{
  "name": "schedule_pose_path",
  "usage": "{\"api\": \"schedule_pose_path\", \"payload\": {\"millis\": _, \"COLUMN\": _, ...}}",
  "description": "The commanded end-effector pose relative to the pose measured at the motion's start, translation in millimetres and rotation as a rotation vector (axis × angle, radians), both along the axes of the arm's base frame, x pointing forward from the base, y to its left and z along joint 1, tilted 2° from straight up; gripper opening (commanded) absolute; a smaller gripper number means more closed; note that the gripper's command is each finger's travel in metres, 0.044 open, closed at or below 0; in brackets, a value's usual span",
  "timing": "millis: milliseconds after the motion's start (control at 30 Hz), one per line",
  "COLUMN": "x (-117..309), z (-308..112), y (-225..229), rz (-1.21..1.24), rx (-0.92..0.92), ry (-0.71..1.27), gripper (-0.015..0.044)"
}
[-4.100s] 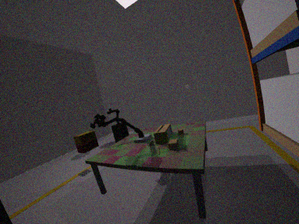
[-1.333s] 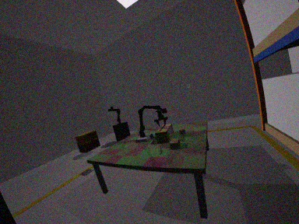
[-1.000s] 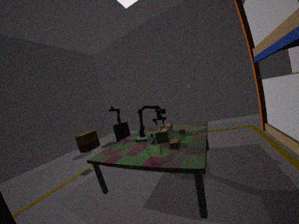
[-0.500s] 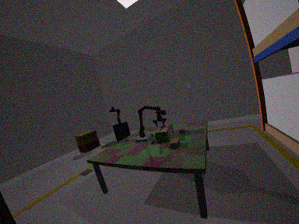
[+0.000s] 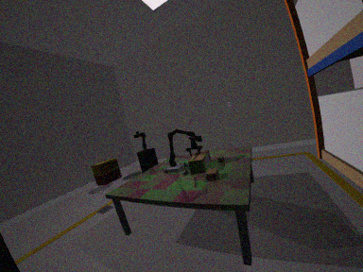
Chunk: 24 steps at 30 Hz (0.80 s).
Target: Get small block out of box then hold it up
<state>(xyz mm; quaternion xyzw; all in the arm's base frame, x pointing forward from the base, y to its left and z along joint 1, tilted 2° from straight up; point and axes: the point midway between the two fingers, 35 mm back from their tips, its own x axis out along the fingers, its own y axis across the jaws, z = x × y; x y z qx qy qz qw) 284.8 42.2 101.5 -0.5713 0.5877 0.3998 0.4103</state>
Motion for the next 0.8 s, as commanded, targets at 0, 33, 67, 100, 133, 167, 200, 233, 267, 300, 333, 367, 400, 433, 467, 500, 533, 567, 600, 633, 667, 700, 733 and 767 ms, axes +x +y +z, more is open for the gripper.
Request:
{"api": "schedule_pose_path", "payload": {"millis": 0, "x": -2.5, "z": -7.6, "y": -0.8, "rz": -0.005, "rx": -0.006, "ry": 0.004, "gripper": 0.0400}}
{"api": "schedule_pose_path", "payload": {"millis": 33, "x": -2.7, "z": -9.2, "y": -0.7, "rz": -0.005, "rx": -0.006, "ry": 0.004, "gripper": 0.0400}}
{"api": "schedule_pose_path", "payload": {"millis": 67, "x": -3.0, "z": -10.8, "y": -0.7, "rz": -0.005, "rx": -0.006, "ry": 0.004, "gripper": 0.0400}}
{"api": "schedule_pose_path", "payload": {"millis": 100, "x": -3.3, "z": -12.5, "y": -0.7, "rz": -0.005, "rx": -0.006, "ry": 0.005, "gripper": 0.0400}}
{"api": "schedule_pose_path", "payload": {"millis": 133, "x": -3.6, "z": -14.1, "y": -0.7, "rz": -0.005, "rx": -0.006, "ry": 0.005, "gripper": 0.0400}}
{"api": "schedule_pose_path", "payload": {"millis": 167, "x": -3.9, "z": -15.7, "y": -0.7, "rz": -0.005, "rx": -0.006, "ry": 0.005, "gripper": 0.0400}}
{"api": "schedule_pose_path", "payload": {"millis": 200, "x": -4.2, "z": -17.3, "y": -0.7, "rz": -0.005, "rx": -0.006, "ry": 0.005, "gripper": 0.0400}}
{"api": "schedule_pose_path", "payload": {"millis": 233, "x": -4.6, "z": -18.9, "y": -0.7, "rz": -0.005, "rx": -0.006, "ry": 0.005, "gripper": 0.0400}}
{"api": "schedule_pose_path", "payload": {"millis": 267, "x": -4.9, "z": -20.5, "y": -0.7, "rz": -0.005, "rx": -0.006, "ry": 0.005, "gripper": 0.0400}}
{"api": "schedule_pose_path", "payload": {"millis": 300, "x": -5.2, "z": -22.1, "y": -0.7, "rz": -0.005, "rx": -0.006, "ry": 0.005, "gripper": 0.0400}}
{"api": "schedule_pose_path", "payload": {"millis": 333, "x": -5.6, "z": -23.7, "y": -0.7, "rz": -0.005, "rx": -0.006, "ry": 0.005, "gripper": 0.0400}}
{"api": "schedule_pose_path", "payload": {"millis": 367, "x": -6.0, "z": -25.3, "y": -0.7, "rz": -0.005, "rx": -0.006, "ry": 0.005, "gripper": 0.0400}}
{"api": "schedule_pose_path", "payload": {"millis": 400, "x": -6.3, "z": -26.8, "y": -0.7, "rz": -0.005, "rx": -0.006, "ry": 0.005, "gripper": 0.0400}}
{"api": "schedule_pose_path", "payload": {"millis": 433, "x": -6.7, "z": -28.4, "y": -0.7, "rz": -0.005, "rx": -0.006, "ry": 0.005, "gripper": 0.0400}}
{"api": "schedule_pose_path", "payload": {"millis": 467, "x": -7.1, "z": -30.0, "y": -0.8, "rz": -0.005, "rx": -0.006, "ry": 0.005, "gripper": 0.0400}}
{"api": "schedule_pose_path", "payload": {"millis": 500, "x": -7.5, "z": -31.3, "y": -0.8, "rz": -0.005, "rx": -0.006, "ry": 0.005, "gripper": 0.0400}}
{"api": "schedule_pose_path", "payload": {"millis": 533, "x": -5.4, "z": -25.4, "y": -0.1, "rz": 0.000, "rx": -0.002, "ry": 0.003, "gripper": 0.0400}}
{"api": "schedule_pose_path", "payload": {"millis": 567, "x": -5.4, "z": -25.4, "y": -0.1, "rz": 0.000, "rx": -0.002, "ry": 0.003, "gripper": 0.0400}}
{"api": "schedule_pose_path", "payload": {"millis": 600, "x": -5.4, "z": -25.4, "y": -0.1, "rz": 0.000, "rx": -0.002, "ry": 0.003, "gripper": 0.0400}}
{"api": "schedule_pose_path", "payload": {"millis": 633, "x": -5.5, "z": -25.4, "y": -0.9, "rz": 0.000, "rx": -0.002, "ry": 0.003, "gripper": 0.0400}}
{"api": "schedule_pose_path", "payload": {"millis": 667, "x": -5.5, "z": -25.5, "y": -2.2, "rz": 0.000, "rx": -0.002, "ry": 0.003, "gripper": 0.0400}}
{"api": "schedule_pose_path", "payload": {"millis": 700, "x": -5.7, "z": -25.5, "y": -4.3, "rz": 0.000, "rx": -0.002, "ry": 0.004, "gripper": 0.0400}}
{"api": "schedule_pose_path", "payload": {"millis": 733, "x": -5.8, "z": -25.6, "y": -6.5, "rz": 0.000, "rx": -0.003, "ry": 0.004, "gripper": 0.0400}}
{"api": "schedule_pose_path", "payload": {"millis": 767, "x": -6.0, "z": -25.7, "y": -9.3, "rz": 0.000, "rx": -0.003, "ry": 0.004, "gripper": 0.0400}}
